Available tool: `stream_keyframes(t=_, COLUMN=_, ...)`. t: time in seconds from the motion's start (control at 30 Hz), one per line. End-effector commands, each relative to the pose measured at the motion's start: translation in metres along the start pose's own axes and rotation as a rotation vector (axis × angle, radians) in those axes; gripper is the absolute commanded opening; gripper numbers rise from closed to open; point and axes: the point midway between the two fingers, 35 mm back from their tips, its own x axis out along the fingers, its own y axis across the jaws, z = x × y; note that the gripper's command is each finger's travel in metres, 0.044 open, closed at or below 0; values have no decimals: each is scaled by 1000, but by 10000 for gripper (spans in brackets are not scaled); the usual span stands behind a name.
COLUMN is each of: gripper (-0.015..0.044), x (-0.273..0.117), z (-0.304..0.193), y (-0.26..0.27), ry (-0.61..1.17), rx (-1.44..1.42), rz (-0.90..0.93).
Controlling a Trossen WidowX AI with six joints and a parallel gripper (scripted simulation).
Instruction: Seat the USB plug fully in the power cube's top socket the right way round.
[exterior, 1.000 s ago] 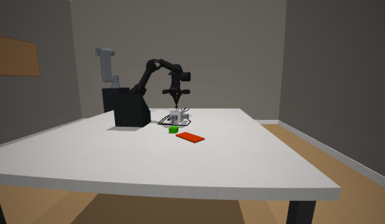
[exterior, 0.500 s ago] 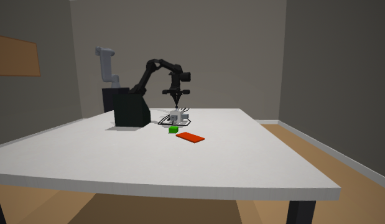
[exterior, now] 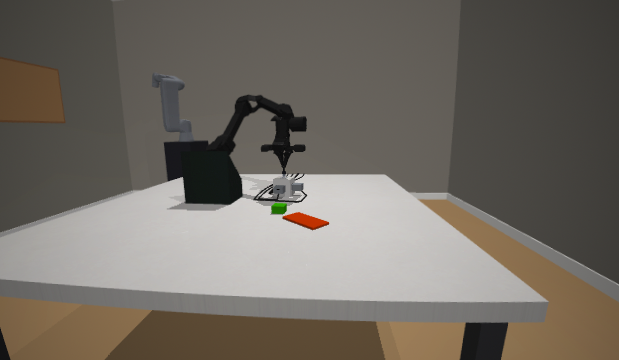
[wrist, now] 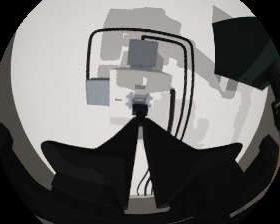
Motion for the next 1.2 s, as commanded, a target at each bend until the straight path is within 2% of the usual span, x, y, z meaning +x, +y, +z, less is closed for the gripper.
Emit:
stream_keyframes(t=0.0, gripper=0, x=1, z=0, y=0, ry=6, rx=4, rz=-1)
stream_keyframes(t=1.17, gripper=0, x=5, z=0, y=0, ry=6, rx=4, rz=-1)
